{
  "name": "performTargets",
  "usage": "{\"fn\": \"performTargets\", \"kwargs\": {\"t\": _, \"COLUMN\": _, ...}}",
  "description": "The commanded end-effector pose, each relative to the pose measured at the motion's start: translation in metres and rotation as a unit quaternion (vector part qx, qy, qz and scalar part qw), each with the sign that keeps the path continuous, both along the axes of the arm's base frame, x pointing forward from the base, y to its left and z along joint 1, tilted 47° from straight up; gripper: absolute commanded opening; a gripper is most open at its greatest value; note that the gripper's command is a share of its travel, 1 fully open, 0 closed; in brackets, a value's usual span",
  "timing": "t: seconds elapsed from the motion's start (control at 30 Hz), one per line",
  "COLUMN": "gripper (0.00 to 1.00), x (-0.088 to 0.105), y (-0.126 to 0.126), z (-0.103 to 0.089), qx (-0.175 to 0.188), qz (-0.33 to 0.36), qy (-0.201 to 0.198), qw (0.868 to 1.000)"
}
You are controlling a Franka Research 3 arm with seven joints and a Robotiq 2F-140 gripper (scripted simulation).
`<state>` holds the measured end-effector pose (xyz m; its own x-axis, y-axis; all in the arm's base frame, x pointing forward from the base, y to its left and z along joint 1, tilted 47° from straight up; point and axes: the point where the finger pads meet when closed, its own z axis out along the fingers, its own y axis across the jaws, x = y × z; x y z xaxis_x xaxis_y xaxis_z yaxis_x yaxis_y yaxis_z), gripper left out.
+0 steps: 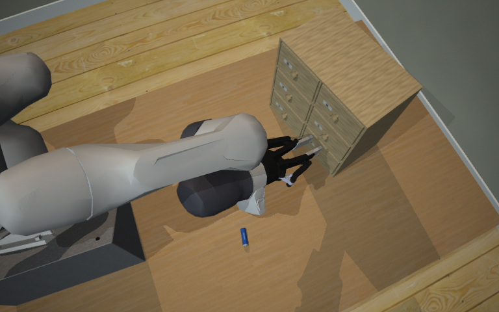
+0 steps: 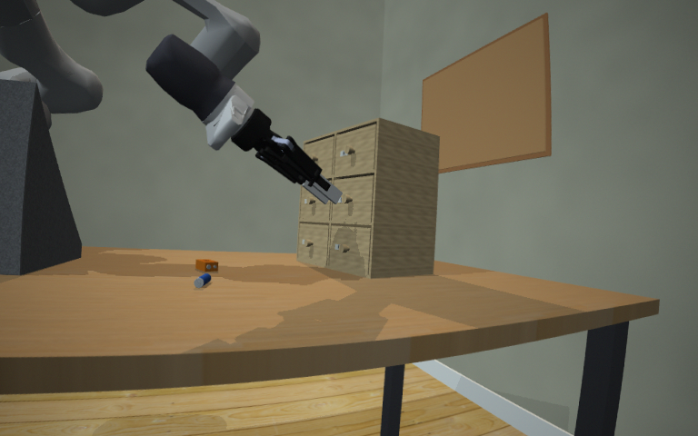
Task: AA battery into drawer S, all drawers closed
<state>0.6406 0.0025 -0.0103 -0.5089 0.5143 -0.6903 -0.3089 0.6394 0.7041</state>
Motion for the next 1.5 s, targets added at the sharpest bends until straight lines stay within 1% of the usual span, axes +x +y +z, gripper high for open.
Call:
{"fn": "performTargets", "kwargs": {"t": 0.0, "gripper": 0.2, "x": 0.0008, "y": 0.0004, "z": 0.0002, "qx": -0.004, "qz": 0.0, "qy": -0.003, "qw": 1.0}}
{"fn": "performTargets", "kwargs": {"t": 1.1, "gripper": 0.2, "x": 0.0015, "y": 0.0006, "z": 0.0004, "qx": -0.004, "qz": 0.0, "qy": -0.003, "qw": 1.0}}
{"fn": "performTargets", "kwargs": {"t": 1.47, "gripper": 0.2, "x": 0.0082, "y": 0.0023, "z": 0.0019, "qx": -0.004, "qz": 0.0, "qy": -0.003, "qw": 1.0}}
